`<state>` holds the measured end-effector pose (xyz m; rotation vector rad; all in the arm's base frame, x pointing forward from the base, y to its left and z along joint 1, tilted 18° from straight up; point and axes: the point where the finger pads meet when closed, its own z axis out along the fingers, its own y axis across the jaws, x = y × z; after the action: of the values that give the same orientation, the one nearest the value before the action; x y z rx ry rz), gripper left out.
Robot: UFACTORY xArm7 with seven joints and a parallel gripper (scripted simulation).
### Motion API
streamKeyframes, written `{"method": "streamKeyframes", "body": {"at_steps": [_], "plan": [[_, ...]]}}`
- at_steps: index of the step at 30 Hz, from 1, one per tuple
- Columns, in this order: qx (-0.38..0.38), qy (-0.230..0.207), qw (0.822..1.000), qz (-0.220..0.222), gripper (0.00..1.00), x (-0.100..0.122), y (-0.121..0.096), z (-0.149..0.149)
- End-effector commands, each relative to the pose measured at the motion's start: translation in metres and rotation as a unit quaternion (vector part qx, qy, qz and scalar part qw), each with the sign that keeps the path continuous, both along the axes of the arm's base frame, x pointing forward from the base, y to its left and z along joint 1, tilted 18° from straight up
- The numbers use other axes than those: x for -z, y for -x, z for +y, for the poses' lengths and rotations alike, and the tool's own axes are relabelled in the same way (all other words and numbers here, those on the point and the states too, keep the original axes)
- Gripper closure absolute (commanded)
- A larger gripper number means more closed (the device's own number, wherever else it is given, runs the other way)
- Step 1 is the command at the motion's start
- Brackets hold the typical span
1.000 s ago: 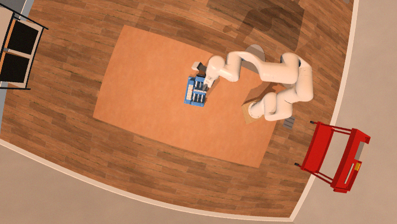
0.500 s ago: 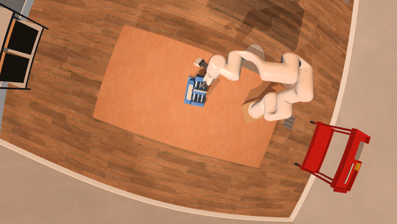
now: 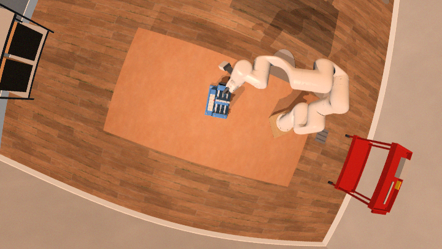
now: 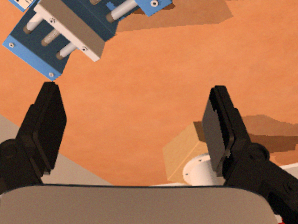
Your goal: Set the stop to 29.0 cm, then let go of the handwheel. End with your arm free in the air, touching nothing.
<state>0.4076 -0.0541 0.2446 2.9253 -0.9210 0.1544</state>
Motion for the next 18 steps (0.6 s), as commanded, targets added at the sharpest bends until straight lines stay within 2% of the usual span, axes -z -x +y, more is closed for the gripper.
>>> {"method": "streamKeyframes", "body": {"at_steps": [1, 8, 10, 18], "plan": [[0.008, 0.002, 1.000, -0.004, 0.00, -0.002, -0.001, -0.001], [0.008, 0.002, 1.000, -0.004, 0.00, -0.002, -0.001, -0.001], [0.078, 0.008, 0.997, -0.020, 0.00, -0.001, -0.002, -0.013], [0.078, 0.008, 0.997, -0.020, 0.00, -0.001, -0.002, -0.013]]}}
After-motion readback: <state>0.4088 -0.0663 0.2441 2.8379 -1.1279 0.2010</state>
